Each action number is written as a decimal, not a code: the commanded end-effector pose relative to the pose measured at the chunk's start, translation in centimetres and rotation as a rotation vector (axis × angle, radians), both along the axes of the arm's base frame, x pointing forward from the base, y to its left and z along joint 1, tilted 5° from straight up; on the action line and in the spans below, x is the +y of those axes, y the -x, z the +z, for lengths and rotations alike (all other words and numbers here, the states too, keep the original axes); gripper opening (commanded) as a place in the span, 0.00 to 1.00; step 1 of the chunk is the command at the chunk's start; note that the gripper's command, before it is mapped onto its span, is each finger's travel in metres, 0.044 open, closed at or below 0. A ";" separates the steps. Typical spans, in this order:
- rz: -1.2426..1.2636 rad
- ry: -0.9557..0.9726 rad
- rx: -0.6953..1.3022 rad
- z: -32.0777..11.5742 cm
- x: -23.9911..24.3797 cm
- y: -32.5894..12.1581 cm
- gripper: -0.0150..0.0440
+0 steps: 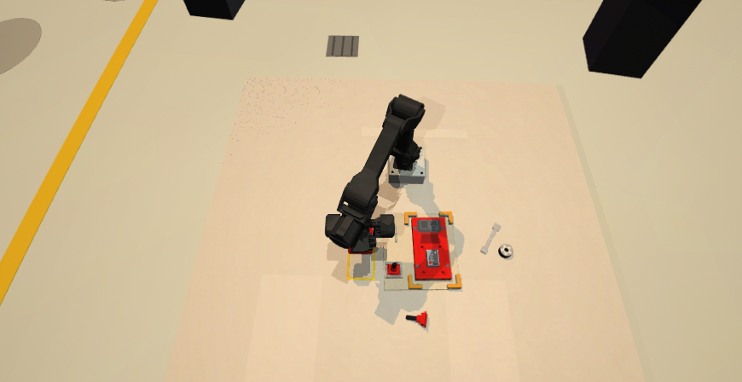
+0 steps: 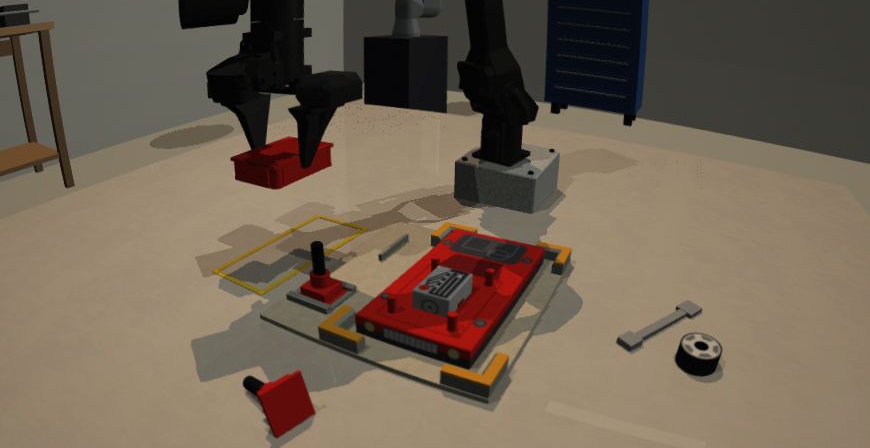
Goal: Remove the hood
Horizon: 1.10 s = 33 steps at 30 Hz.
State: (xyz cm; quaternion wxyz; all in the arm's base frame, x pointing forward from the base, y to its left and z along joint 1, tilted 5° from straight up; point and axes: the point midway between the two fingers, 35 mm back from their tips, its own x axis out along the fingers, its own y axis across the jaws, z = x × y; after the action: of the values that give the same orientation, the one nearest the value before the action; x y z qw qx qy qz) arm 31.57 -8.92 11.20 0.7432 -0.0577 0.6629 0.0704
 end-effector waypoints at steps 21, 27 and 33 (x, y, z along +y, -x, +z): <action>0.006 -0.004 0.005 -1.5 0.1 -0.1 0.25; 0.006 -0.004 0.005 -1.8 0.1 -0.2 0.25; 0.006 -0.004 0.005 -2.1 0.1 -0.2 0.25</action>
State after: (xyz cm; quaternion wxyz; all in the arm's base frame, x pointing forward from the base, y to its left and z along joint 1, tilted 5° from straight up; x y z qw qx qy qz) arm 31.96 -8.94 9.44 0.7436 -0.0589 0.6622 0.0713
